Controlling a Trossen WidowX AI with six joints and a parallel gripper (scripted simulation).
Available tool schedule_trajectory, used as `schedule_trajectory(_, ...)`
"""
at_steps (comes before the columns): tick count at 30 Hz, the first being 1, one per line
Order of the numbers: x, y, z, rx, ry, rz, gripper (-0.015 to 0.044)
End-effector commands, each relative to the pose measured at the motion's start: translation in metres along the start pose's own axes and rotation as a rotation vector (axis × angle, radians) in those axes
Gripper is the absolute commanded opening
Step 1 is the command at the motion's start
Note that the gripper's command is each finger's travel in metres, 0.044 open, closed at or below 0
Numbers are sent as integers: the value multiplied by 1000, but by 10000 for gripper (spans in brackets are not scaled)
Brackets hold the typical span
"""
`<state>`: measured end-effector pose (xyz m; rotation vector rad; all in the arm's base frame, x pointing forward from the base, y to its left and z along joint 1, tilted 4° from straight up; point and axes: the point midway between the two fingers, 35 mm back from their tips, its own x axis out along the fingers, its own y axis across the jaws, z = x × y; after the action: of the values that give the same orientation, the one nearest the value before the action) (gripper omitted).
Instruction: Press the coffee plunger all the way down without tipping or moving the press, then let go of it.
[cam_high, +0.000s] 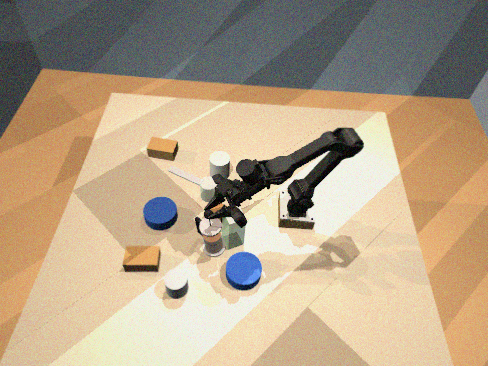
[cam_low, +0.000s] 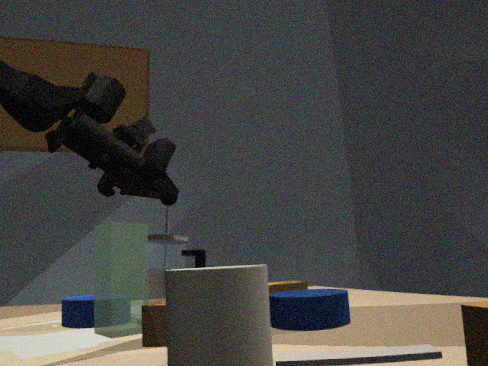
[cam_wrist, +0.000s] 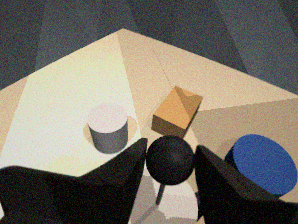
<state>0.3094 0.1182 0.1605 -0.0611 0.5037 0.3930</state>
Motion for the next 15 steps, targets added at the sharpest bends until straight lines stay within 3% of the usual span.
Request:
schedule_trajectory(1,8,0,-27,7,62,-3,126)
schedule_trajectory(15,24,0,-36,7,62,-3,126)
